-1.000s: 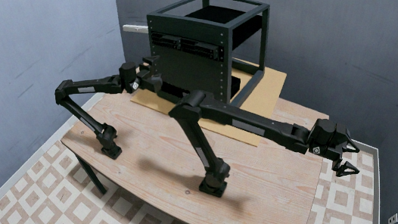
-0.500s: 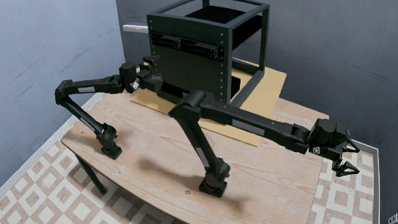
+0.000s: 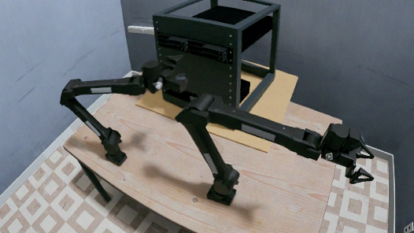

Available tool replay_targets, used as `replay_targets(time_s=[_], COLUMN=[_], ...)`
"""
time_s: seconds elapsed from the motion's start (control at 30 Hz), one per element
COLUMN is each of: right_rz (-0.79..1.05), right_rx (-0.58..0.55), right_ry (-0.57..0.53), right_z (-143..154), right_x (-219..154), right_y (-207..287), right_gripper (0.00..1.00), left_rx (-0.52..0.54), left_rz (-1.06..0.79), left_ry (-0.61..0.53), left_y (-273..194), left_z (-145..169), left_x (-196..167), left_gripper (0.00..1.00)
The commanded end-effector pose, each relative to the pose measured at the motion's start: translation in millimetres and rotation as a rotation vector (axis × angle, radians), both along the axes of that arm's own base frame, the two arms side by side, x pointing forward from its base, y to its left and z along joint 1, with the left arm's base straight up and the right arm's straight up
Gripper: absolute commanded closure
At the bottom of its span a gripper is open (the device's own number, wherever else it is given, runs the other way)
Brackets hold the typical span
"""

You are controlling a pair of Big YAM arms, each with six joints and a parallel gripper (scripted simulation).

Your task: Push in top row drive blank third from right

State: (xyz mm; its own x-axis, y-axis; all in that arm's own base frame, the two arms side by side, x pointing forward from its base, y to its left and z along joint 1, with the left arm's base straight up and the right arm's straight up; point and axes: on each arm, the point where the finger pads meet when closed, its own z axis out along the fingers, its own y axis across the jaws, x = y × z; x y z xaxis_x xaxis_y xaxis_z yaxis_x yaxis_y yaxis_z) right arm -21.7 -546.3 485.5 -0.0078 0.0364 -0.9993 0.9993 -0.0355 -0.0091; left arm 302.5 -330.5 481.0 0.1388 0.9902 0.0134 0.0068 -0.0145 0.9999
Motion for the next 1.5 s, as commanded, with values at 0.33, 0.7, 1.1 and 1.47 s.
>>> replay_targets(time_s=[0.33, 0.7, 1.1, 1.47], right_rz=[-0.013, -0.013, -0.013, -0.013], right_rx=[-0.036, -0.036, -0.036, -0.036], right_ry=[-0.008, -0.008, -0.008, -0.008], right_z=[15, 15, 15, 15], right_x=[-6, -6, -6, -6], right_y=[2, 2, 2, 2], right_gripper=[0.00, 0.00, 0.00, 0.00], left_rx=[-0.080, -0.110, -0.091, -0.091], left_rz=[0.016, 0.009, 0.009, 0.009], left_ry=[-0.045, -0.062, -0.052, -0.052], left_y=[-65, -68, -76, -76], left_z=[47, 65, 54, 54], left_x=[71, 74, 78, 78], left_gripper=[0.00, 0.00, 0.00, 0.00])
